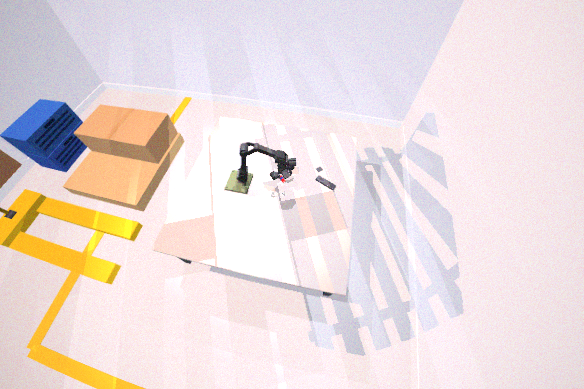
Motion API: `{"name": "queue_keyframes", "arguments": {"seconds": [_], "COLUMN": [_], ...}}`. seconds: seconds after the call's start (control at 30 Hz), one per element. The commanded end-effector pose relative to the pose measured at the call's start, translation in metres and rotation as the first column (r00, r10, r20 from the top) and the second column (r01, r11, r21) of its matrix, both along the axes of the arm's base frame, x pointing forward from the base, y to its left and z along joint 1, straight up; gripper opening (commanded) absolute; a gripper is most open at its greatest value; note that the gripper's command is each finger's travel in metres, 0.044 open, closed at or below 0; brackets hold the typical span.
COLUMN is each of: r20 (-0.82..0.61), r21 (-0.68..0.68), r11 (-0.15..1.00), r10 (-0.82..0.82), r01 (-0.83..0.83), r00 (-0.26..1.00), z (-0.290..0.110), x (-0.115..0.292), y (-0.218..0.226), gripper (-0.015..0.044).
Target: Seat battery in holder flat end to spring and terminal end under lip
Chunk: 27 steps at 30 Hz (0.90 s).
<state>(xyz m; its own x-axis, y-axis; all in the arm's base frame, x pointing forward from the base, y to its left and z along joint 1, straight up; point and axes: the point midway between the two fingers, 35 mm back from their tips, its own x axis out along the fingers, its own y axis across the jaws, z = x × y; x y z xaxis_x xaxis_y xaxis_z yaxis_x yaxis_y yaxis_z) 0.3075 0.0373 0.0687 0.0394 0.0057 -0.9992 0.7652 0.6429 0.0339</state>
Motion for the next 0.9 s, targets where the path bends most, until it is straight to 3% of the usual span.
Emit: {"name": "queue_keyframes", "arguments": {"seconds": [0.0,0.77,0.87], "r20": [-0.01,-0.011,-0.011], "r21": [-0.003,-0.003,-0.003], "r11": [1.0,1.0,1.0], "r10": [-0.006,-0.006,-0.006], "r01": [0.006,0.006,0.006], "r00": [1.0,1.0,1.0], "z": [-0.009,-0.044,-0.044], "x": [-0.001,-0.001,-0.001], "y": [0.0,0.0,0.0], "gripper": [0.0249,0.0249,0.017]}}
